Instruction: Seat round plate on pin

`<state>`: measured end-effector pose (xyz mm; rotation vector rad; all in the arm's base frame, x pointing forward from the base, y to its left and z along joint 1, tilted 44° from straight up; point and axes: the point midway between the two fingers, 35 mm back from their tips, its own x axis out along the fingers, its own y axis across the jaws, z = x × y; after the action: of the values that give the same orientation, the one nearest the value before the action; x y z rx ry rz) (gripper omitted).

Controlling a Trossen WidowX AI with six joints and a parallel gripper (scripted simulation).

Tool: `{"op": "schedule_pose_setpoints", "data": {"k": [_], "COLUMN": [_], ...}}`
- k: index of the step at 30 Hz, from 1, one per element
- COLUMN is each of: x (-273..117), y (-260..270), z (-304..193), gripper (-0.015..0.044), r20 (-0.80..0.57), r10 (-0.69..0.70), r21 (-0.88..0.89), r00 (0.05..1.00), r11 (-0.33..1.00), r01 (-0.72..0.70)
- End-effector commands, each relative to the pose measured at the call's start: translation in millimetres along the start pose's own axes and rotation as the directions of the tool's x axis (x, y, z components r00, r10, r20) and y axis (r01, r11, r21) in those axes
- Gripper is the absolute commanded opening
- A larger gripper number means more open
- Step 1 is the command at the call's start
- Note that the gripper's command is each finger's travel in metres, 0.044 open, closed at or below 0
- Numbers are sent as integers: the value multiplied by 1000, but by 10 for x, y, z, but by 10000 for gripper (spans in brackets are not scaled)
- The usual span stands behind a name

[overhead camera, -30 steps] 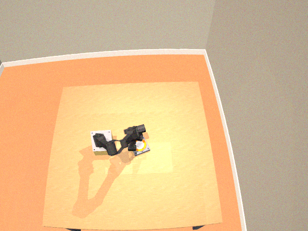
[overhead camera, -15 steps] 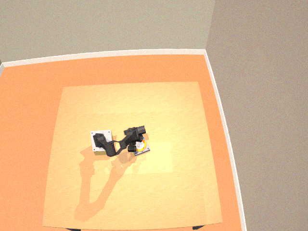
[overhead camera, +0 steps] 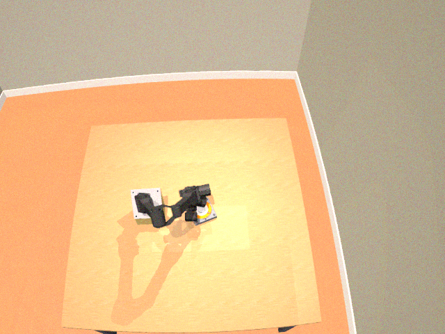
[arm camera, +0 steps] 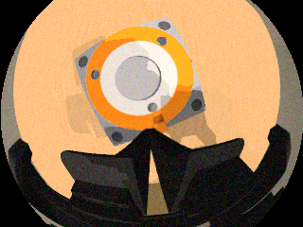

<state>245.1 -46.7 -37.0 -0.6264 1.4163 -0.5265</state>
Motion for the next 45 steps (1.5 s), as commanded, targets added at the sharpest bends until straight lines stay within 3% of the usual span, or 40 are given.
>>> {"op": "schedule_pose_setpoints", "data": {"k": [1, 45], "x": [18, 11], "y": [-73, -220], "z": [1, 96], "gripper": [0, 0], "r20": [-5, -5], "r10": [-16, -17], "r21": [7, 8], "r00": [1000, 1000], "r11": [1000, 1000], "r01": [16, 17]}}
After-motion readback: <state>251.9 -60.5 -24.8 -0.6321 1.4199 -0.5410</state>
